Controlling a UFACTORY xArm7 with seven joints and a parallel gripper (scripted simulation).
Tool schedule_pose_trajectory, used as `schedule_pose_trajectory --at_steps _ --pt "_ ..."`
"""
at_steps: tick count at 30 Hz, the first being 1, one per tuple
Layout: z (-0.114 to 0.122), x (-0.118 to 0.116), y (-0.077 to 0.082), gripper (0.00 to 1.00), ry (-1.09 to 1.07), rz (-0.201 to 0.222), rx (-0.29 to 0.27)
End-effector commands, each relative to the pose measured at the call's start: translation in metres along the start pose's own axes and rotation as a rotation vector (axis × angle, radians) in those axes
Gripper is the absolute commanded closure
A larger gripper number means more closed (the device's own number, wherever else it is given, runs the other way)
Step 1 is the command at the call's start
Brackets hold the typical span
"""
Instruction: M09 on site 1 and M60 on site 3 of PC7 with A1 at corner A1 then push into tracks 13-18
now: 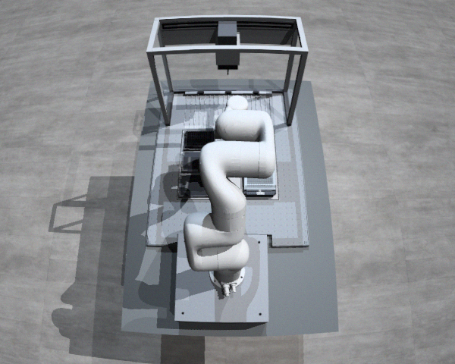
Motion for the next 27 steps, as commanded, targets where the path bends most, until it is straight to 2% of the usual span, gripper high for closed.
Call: schedule_pose_trajectory --at_steps 1,27 --pt "0.000 0.001 -0.007 0.00 0.000 0.004 0.000" --pt "0.000 0.001 -0.047 0.00 0.000 0.004 0.000"
Point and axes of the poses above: the point where the finger pads meet when closed, its own y axis back along the fingers, its own x axis across the jaws, z = x × y, the point moved 5 cm from there along y, back along the fingers, and after that the axes turned 4 degrees about -y, right-handed, at the moved point
